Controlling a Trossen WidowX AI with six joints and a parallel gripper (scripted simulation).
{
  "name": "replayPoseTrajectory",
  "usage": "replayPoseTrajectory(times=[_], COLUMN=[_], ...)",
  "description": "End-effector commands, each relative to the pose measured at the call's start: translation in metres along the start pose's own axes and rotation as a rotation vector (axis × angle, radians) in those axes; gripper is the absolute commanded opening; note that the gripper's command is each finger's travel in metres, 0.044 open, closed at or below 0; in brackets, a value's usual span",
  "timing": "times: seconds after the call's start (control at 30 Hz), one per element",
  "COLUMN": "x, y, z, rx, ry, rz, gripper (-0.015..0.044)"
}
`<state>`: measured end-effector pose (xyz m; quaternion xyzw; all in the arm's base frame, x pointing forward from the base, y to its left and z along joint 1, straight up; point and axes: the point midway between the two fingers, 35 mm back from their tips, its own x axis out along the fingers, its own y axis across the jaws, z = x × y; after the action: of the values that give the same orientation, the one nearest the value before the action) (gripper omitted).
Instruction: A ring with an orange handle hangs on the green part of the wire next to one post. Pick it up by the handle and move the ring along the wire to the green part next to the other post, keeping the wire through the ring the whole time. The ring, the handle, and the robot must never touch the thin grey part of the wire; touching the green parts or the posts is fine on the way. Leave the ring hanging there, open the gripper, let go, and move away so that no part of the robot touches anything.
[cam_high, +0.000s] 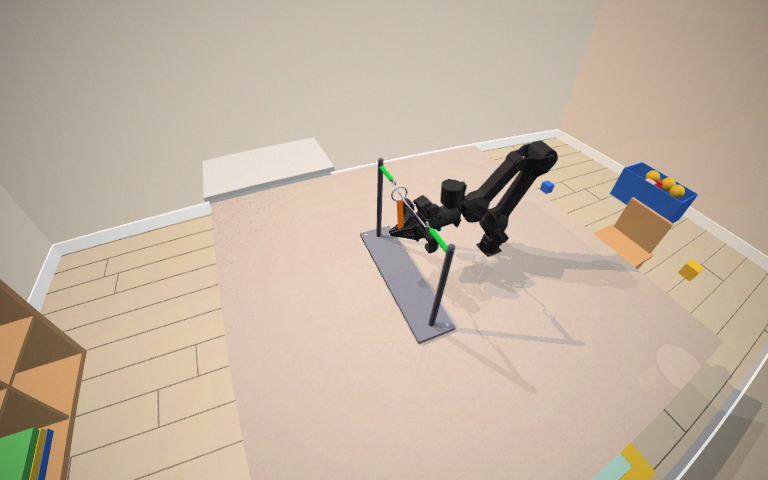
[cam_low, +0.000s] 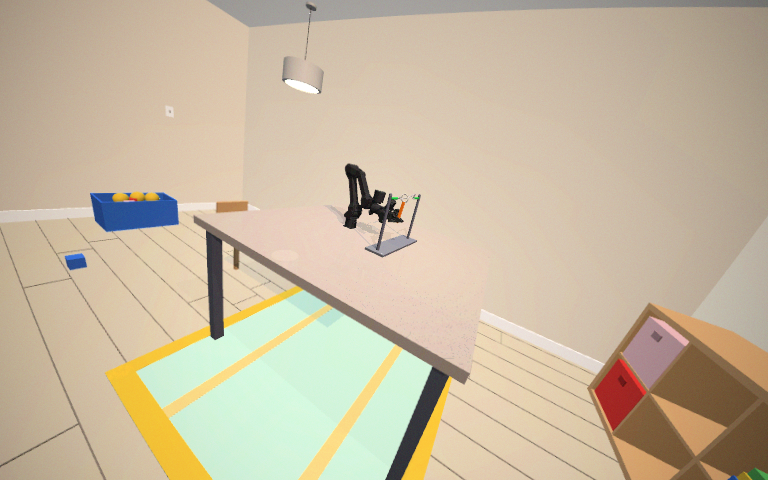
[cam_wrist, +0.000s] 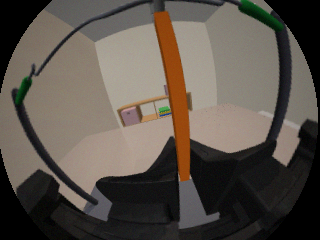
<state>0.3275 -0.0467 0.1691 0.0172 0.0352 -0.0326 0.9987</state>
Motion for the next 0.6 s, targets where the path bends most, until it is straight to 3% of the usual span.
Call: replayPoseTrajectory(times=[0.0,0.57], x=[0.001,-0.013], y=[0.0,0.013], z=[0.002,0.0], rx=[-0.038,-0.026], ry=[-0.003,0.12], rz=[0.018,0.0], gripper=[-0.015,-0.015])
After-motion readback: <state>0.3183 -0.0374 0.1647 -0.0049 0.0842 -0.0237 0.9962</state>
